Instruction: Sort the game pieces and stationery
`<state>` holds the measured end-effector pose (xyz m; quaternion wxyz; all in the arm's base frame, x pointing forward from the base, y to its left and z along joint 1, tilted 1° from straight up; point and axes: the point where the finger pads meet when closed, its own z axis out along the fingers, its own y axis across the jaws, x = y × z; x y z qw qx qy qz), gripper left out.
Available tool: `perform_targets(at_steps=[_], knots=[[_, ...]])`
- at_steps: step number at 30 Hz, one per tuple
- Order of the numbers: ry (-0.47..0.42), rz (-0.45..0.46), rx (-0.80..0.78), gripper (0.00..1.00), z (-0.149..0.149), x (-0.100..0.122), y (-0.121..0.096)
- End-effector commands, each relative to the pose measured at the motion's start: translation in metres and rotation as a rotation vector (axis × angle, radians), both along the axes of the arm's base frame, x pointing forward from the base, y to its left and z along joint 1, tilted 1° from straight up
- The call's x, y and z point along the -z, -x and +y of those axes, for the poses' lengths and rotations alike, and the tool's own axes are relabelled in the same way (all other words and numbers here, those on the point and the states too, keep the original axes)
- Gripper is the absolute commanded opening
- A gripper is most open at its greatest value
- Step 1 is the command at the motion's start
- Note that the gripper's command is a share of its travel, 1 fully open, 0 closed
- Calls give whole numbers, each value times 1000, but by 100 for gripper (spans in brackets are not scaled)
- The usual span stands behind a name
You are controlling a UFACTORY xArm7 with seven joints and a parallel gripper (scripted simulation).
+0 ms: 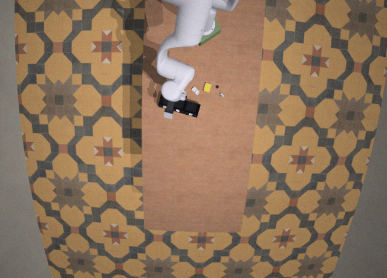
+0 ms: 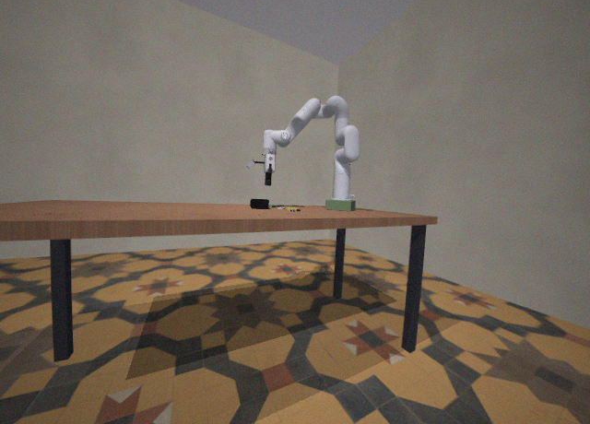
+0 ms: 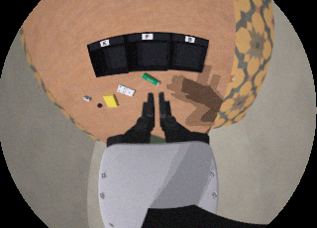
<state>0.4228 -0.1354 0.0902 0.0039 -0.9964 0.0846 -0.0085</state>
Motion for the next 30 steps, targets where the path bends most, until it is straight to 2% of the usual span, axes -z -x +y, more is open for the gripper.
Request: perform_targets(at_steps=[1,3,10,20,30], knots=[[-5,-4,-2,7,-33,20,-18],[-5,-4,-2,7,-33,20,-18],[-5,-4,-2,7,-78,47,-36],[-5,-4,-2,7,-78,47,-36],[-5,-4,-2,7,-78,74,-36]])
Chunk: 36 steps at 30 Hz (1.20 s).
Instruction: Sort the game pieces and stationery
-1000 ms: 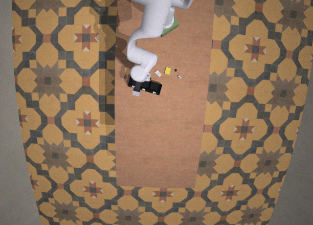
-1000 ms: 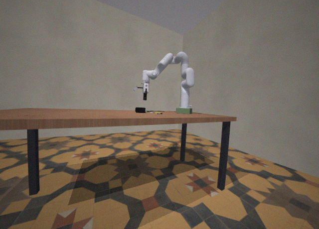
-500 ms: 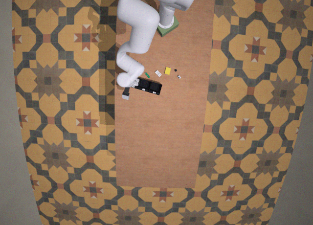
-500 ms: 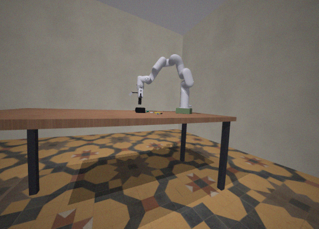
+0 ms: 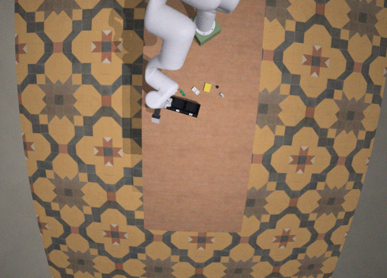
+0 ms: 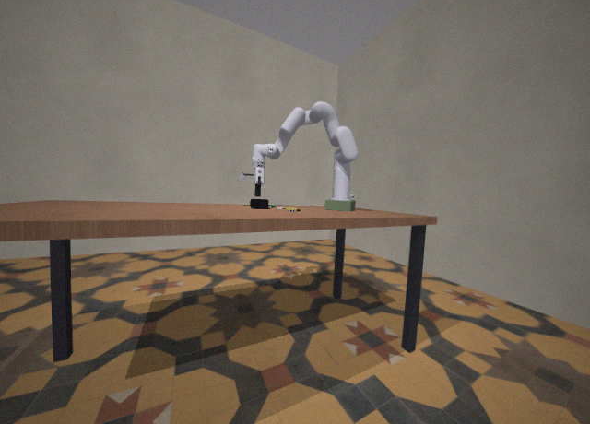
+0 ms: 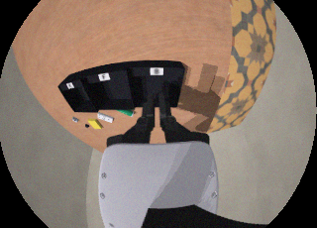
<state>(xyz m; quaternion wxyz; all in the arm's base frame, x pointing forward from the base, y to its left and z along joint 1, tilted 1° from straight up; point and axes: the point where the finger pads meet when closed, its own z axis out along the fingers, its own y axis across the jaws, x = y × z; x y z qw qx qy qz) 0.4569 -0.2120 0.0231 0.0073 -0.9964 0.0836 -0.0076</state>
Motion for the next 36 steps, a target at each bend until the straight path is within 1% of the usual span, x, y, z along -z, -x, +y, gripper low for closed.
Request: perform_targets(at_steps=[1,5,7,14,36], knots=[[2,-5,0,7,-1,10,-2],[2,-5,0,7,-1,20,-2],[2,-5,0,7,-1,20,-2],[2,-5,0,7,-1,39,-3],[2,-5,0,7,-1,40,-3]])
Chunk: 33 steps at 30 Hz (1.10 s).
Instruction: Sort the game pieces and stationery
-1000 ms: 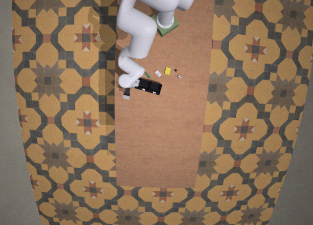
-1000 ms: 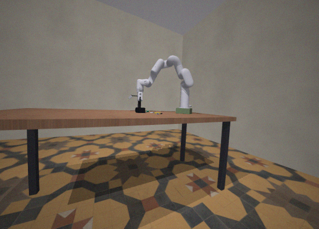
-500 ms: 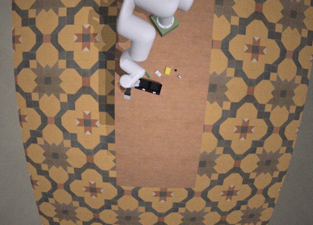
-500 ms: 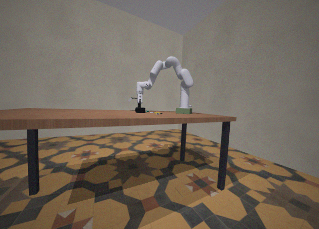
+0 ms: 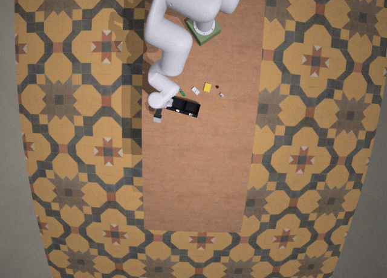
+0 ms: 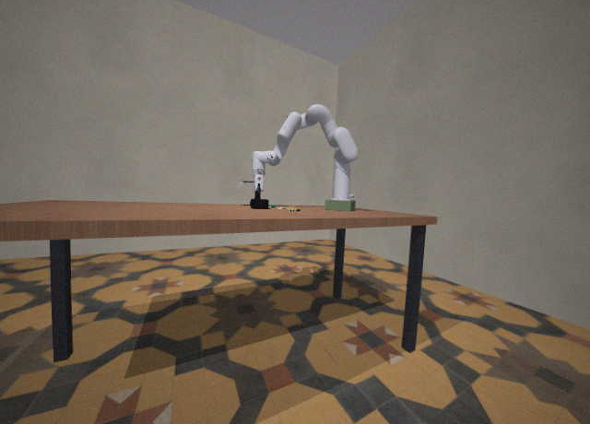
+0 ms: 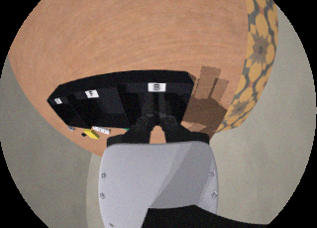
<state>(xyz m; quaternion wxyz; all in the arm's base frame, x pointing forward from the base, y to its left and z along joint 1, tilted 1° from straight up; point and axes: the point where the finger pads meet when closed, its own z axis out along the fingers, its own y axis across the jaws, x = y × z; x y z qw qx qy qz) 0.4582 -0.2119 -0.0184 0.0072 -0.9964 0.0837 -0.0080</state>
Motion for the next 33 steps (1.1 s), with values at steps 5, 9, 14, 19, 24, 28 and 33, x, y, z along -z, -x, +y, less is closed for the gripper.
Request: perform_targets(at_steps=[5,9,14,19,24,28,33], knots=[[2,-4,0,7,-1,-2,-2],[2,-4,0,7,-1,-2,-2],[2,-4,0,7,-1,-2,-2],[2,-4,0,7,-1,-2,-2],[2,-4,0,7,-1,-2,-2],[2,-4,0,7,-1,-3,-2],[2,-4,0,7,-1,-10,-1]])
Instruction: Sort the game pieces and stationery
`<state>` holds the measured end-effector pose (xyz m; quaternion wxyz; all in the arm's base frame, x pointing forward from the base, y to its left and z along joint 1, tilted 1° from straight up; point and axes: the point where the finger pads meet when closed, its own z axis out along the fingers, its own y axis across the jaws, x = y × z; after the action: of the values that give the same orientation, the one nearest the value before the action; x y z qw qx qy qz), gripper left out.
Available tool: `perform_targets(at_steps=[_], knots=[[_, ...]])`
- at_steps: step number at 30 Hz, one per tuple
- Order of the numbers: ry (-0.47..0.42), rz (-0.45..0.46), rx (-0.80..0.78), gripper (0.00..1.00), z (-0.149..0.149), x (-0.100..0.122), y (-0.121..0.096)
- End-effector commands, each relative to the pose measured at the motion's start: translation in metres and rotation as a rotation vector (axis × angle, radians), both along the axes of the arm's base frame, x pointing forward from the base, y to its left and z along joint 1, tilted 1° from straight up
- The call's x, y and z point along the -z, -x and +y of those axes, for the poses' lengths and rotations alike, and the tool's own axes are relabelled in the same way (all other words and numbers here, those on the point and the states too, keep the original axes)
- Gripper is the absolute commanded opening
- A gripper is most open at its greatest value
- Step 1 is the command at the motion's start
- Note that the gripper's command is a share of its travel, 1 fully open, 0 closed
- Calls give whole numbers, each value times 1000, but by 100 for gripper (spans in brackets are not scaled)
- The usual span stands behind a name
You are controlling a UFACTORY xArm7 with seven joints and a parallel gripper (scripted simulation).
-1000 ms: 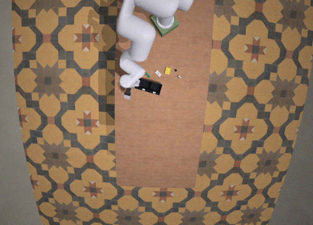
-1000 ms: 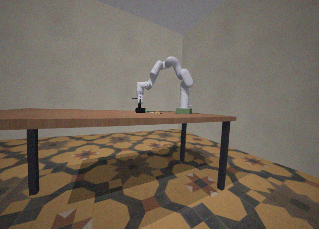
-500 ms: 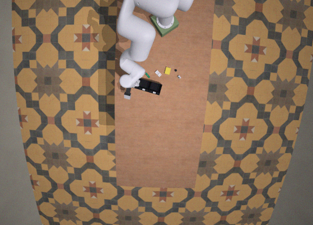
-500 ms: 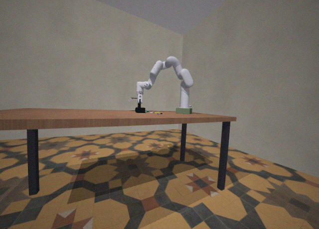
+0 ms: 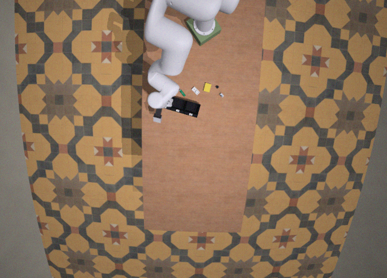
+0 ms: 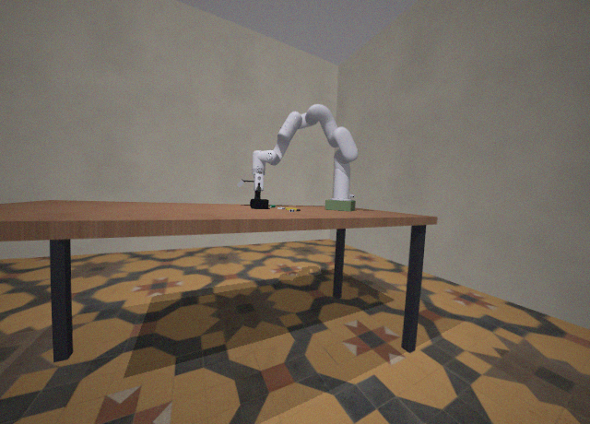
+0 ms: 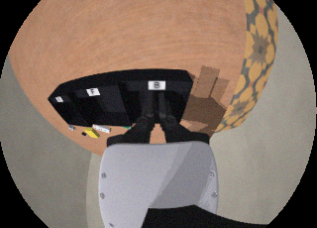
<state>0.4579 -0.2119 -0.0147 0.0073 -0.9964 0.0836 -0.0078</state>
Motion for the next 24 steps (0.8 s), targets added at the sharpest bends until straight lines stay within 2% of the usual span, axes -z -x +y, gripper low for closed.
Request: perform_targets(at_steps=[1,18,24], knots=[[2,-5,0,7,-1,-7,-2],[2,-5,0,7,-1,-27,-1],[2,-5,0,7,-1,-43,-1]])
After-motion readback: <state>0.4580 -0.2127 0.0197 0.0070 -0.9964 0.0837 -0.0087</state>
